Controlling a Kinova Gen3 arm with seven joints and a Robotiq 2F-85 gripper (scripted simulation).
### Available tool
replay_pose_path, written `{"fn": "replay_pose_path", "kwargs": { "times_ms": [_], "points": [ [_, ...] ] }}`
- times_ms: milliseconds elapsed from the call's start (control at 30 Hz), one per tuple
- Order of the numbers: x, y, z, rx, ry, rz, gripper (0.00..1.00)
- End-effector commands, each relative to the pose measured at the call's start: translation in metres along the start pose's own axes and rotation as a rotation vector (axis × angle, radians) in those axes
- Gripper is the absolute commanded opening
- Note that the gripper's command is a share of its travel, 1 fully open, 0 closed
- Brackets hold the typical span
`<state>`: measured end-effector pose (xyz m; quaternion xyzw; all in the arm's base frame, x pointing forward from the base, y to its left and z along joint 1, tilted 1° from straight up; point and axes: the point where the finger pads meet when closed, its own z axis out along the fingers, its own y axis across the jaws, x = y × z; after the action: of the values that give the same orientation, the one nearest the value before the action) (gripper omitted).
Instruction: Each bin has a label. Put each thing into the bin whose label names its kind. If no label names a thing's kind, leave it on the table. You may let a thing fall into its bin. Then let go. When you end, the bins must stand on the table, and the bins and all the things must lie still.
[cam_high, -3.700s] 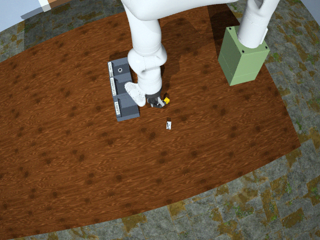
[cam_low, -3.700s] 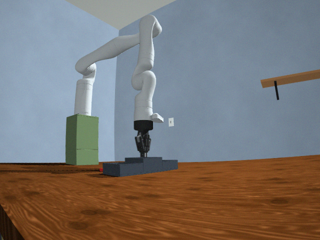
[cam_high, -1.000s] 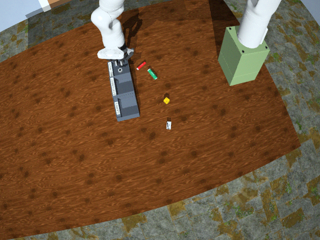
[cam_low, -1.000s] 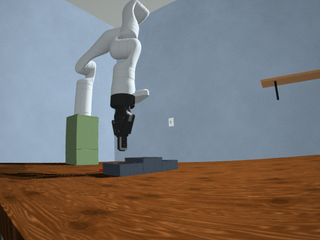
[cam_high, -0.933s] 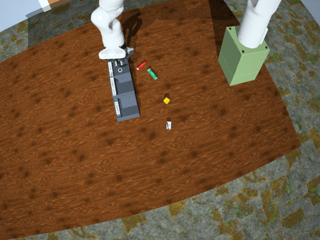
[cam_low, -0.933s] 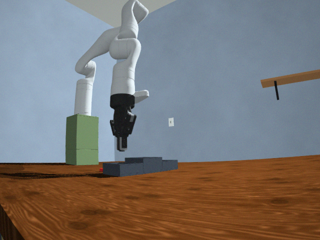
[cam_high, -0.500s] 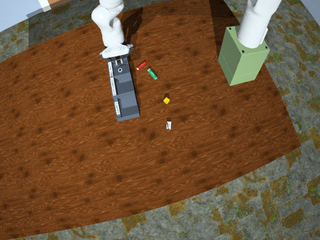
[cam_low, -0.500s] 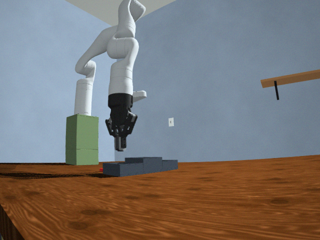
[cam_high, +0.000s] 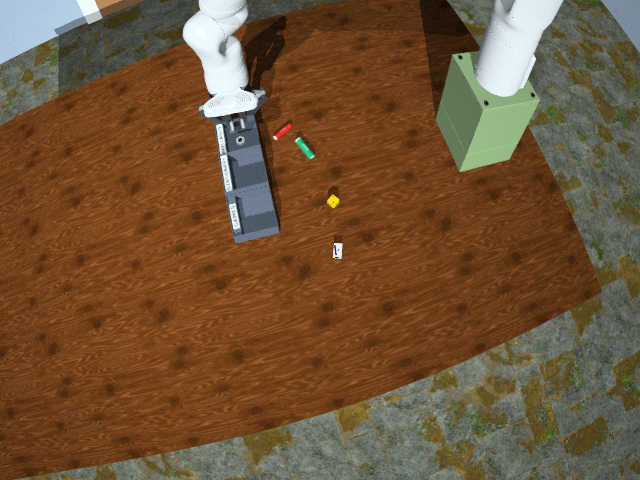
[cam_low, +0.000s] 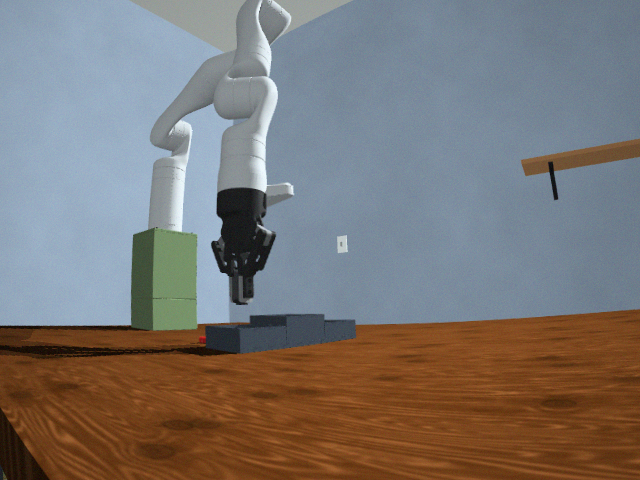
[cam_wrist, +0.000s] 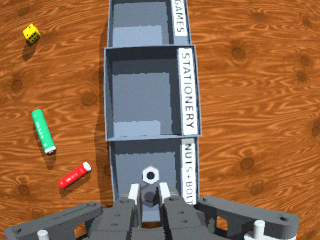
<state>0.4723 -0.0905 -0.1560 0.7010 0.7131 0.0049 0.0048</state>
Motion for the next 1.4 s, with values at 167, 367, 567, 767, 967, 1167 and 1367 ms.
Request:
{"fn": "replay_pose_path", "kwargs": {
  "times_ms": [167, 367, 567, 767, 967, 1167, 1367],
  "points": [
    [0.0, -0.001, 0.016, 0.003, 0.0, 0.001, 0.11],
    [0.0, -0.001, 0.024, 0.003, 0.0, 0.001, 0.11],
    [0.0, -0.001, 0.036, 0.003, 0.0, 0.001, 0.11],
    [-0.001, -0.002, 0.039, 0.003, 0.0, 0.001, 0.11],
    [0.0, -0.002, 0.039, 0.003, 0.0, 0.001, 0.11],
    [0.0, -0.002, 0.039, 0.003, 0.0, 0.001, 0.31],
    [0.0, -0.002, 0.039, 0.002, 0.0, 0.001, 0.31]
  ]
}}
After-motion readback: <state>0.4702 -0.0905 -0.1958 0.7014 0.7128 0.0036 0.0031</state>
